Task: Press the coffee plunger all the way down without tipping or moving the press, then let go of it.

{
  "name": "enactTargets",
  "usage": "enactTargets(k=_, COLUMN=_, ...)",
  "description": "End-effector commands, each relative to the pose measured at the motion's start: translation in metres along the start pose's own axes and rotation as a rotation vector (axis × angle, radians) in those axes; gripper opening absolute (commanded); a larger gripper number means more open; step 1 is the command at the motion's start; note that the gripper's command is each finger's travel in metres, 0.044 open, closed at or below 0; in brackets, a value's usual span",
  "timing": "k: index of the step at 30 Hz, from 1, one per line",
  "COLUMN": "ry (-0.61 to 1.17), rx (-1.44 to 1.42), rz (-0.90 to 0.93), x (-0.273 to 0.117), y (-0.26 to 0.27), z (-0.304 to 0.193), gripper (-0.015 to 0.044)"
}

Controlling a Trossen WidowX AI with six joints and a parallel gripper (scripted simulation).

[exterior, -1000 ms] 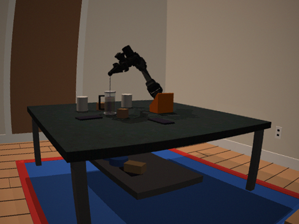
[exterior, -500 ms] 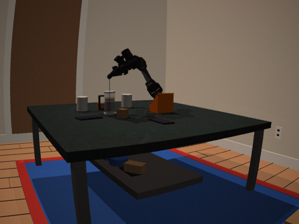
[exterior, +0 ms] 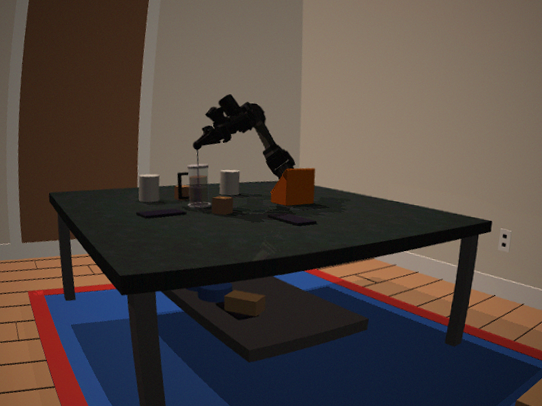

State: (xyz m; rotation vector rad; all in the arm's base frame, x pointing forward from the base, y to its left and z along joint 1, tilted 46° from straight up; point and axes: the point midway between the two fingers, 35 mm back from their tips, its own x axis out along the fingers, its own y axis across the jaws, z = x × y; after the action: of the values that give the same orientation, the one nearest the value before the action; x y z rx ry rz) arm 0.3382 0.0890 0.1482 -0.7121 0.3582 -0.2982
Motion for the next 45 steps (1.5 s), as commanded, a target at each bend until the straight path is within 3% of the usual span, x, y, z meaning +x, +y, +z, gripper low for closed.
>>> enactTargets(k=1, ry=0.039, rx=-0.033, rz=-0.003, x=0.009, y=0.002, z=-0.022, gripper=0.0127)
enactTargets(k=45, ry=0.032, rx=-0.035, rz=-0.009, x=0.026, y=0.001, z=-0.032, gripper=0.0127)
